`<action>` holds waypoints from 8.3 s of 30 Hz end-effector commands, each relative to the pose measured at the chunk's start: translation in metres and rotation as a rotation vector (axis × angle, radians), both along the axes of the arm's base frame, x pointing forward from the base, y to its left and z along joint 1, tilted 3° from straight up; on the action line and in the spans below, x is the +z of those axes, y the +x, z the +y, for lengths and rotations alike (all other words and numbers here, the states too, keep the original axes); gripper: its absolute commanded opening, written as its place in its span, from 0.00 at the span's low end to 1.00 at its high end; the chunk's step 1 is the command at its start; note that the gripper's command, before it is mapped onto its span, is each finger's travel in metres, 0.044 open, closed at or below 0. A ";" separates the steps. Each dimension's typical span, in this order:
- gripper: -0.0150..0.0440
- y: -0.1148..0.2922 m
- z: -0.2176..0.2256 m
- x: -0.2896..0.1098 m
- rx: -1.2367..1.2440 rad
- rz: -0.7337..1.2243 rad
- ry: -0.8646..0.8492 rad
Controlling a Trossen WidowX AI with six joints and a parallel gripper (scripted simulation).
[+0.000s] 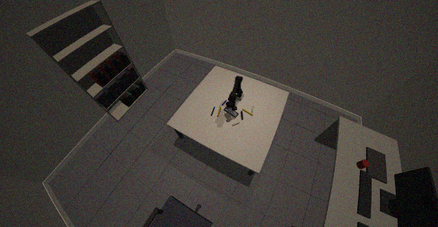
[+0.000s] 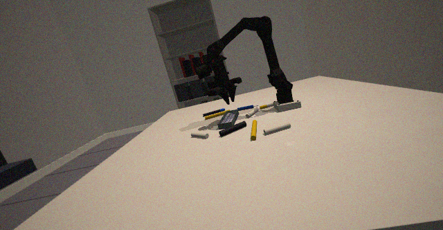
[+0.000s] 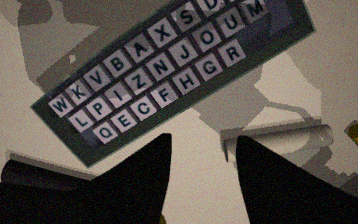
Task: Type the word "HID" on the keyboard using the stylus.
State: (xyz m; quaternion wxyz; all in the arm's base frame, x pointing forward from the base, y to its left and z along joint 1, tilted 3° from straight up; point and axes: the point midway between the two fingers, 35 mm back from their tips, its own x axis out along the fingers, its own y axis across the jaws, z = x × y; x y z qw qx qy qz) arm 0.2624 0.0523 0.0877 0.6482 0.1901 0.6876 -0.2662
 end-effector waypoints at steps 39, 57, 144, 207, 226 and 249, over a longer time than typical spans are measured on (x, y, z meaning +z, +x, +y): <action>0.51 -0.054 -0.164 -0.019 -2.388 0.024 -0.747; 0.51 -0.053 -0.164 -0.034 -2.388 0.024 -0.747; 0.25 -0.052 -0.164 -0.027 -2.393 0.024 -0.744; 0.25 0.002 -0.032 0.008 -0.962 0.318 0.970; 0.39 0.002 -0.034 -0.022 -0.962 0.318 0.969; 0.39 0.002 -0.035 -0.032 -0.963 0.318 0.969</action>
